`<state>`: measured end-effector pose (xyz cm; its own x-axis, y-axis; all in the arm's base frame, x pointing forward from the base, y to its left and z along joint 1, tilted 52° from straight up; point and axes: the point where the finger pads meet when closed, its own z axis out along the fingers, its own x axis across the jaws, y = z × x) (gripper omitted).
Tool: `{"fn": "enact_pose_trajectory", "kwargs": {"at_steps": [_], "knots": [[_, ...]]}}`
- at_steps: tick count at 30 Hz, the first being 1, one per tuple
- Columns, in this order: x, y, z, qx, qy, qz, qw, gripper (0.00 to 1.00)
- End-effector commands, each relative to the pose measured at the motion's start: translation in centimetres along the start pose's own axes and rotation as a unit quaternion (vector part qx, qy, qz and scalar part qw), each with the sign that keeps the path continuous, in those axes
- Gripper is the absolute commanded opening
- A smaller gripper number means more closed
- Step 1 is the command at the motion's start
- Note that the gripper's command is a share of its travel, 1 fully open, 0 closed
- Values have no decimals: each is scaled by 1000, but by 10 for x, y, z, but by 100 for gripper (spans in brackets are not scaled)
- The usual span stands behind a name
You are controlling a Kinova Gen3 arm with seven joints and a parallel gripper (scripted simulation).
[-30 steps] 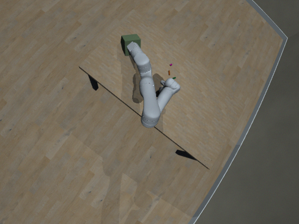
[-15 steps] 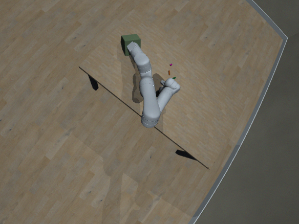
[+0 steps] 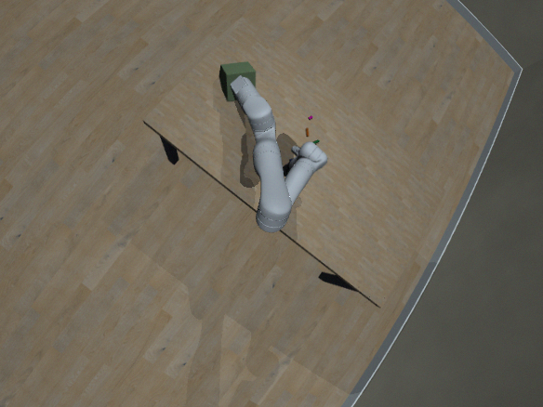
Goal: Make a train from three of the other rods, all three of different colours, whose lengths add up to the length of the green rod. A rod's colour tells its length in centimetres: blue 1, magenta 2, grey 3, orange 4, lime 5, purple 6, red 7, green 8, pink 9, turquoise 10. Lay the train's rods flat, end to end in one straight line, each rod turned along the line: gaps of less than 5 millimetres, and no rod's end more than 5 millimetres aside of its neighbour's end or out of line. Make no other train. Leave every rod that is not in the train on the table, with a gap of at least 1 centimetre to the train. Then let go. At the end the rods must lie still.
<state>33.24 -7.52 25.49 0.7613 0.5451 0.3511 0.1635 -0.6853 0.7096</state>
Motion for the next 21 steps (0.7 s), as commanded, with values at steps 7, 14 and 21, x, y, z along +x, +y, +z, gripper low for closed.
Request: {"fn": "enact_pose_trajectory", "kwargs": {"at_steps": [7, 14, 21], "knots": [[0, 0, 3, 2, -1, 2, 1000, 54], [0, 0, 9, 5, -2, 3, 1000, 54], [0, 0, 15, 8, -4, 3, 1000, 54]]}}
